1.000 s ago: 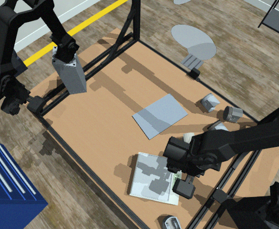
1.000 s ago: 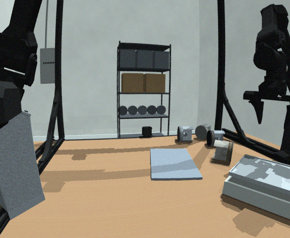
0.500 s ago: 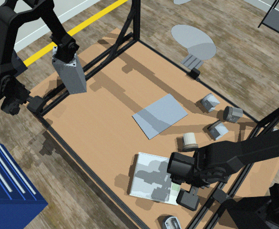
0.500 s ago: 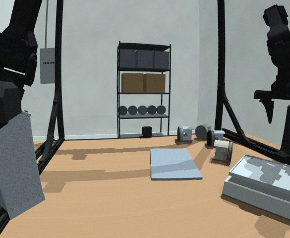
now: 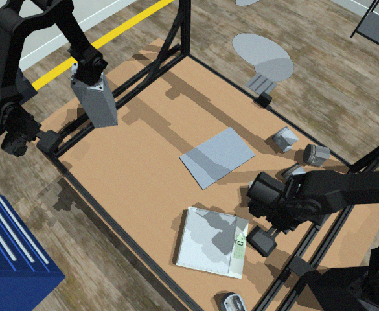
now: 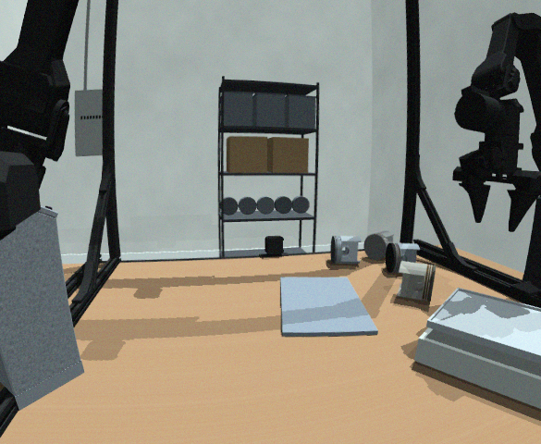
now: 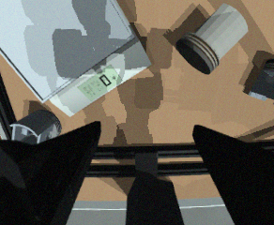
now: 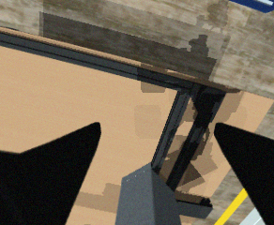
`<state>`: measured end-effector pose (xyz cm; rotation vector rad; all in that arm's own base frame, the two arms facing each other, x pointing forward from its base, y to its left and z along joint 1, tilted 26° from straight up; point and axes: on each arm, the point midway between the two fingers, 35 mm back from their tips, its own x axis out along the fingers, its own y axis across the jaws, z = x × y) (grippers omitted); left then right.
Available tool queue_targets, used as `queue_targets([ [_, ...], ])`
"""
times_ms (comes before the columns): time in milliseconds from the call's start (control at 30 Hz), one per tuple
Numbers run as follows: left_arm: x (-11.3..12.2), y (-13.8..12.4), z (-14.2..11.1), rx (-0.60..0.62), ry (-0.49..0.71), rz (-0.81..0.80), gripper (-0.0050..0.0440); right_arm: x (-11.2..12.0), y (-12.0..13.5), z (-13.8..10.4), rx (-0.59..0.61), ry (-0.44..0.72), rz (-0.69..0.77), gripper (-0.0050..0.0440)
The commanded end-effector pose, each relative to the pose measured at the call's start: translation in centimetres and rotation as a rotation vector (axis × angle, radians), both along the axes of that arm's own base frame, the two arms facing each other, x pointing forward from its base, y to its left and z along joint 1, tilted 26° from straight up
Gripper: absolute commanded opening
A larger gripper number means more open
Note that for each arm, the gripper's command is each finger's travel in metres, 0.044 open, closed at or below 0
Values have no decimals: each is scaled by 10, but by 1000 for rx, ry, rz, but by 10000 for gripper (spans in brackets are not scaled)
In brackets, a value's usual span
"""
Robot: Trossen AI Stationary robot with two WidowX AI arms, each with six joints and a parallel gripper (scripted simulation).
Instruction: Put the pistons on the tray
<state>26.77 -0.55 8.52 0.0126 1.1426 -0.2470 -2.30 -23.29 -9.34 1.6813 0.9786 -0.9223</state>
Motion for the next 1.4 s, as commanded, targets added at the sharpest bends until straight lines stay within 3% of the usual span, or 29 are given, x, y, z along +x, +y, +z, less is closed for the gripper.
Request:
queue_targets([
  [0, -4, -19, 2, 40, -20, -93, 378, 0, 0, 0, 1, -2, 0, 440],
  [1000, -16, -146, 24, 312, -150, -718, 378, 0, 0, 0, 1, -2, 0, 440],
  [1367, -21, -200, 34, 312, -150, -720, 378, 0, 0, 0, 1, -2, 0, 440],
])
